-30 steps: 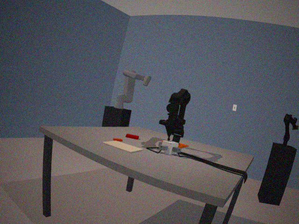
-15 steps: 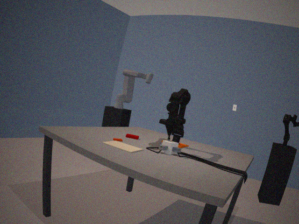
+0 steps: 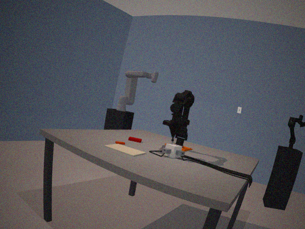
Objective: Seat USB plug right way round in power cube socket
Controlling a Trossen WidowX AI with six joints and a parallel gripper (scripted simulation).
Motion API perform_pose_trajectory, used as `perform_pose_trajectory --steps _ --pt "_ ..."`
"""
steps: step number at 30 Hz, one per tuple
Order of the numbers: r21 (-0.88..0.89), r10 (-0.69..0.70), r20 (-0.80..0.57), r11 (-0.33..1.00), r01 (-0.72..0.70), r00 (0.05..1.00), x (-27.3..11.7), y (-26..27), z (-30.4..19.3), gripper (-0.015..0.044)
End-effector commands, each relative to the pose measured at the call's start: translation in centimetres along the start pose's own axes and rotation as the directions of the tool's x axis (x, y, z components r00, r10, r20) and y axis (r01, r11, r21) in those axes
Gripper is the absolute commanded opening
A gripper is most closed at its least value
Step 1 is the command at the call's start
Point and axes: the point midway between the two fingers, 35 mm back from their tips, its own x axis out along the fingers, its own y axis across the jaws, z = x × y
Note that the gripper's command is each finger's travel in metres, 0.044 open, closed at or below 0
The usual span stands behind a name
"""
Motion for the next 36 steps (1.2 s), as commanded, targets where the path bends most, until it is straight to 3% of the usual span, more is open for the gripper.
perform_pose_trajectory --steps 1,22,36 --pt "-0.002 -0.007 0.003 1.000 0.007 1.000 -0.54 -0.13 0.06 0.0000" --pt "0.013 -0.004 0.002 1.000 0.004 1.000 -1.37 -0.08 0.03 0.0000" --pt "0.348 -0.002 0.001 0.937 0.001 1.000 -1.22 -0.02 0.00 0.0000"
